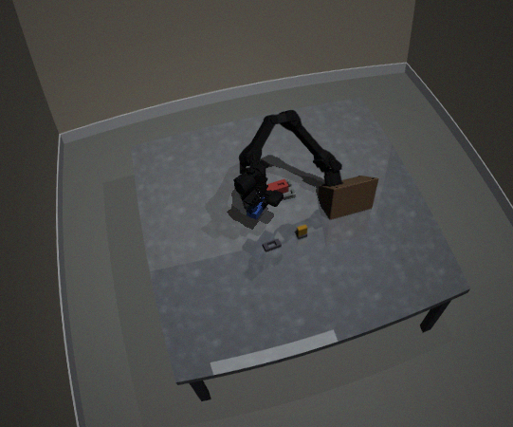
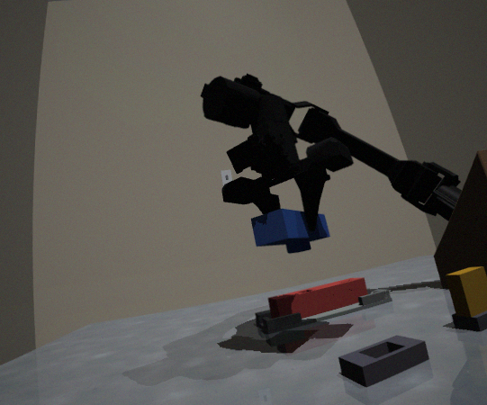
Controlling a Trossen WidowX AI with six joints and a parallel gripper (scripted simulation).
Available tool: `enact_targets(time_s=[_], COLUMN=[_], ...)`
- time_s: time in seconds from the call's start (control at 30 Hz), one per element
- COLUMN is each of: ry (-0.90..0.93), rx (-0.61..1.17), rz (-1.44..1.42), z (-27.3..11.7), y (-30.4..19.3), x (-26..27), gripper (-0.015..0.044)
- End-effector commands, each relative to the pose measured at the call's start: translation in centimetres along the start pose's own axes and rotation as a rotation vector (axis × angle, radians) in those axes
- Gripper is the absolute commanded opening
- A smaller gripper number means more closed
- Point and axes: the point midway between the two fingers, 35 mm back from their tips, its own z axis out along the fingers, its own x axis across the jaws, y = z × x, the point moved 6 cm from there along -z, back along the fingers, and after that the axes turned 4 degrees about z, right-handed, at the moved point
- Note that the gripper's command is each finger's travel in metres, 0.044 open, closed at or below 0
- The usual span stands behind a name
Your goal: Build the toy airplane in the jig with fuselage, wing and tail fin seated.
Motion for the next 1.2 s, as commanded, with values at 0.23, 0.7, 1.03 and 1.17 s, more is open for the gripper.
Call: enact_targets(time_s=[0.23, 0.7, 1.03, 1.17], ry=[-0.007, -0.013, -0.017, -0.018], rx=[-0.002, 0.005, 0.015, 0.018], rz=[-0.194, -0.452, -0.634, -0.705], z=[0.5, 1.3, 1.9, 2.2], y=[-2.5, -6.0, -8.7, -9.8], x=[-2.4, -5.1, -6.6, -7.1], gripper=[0.0, 0.0, 0.0, 0.0])
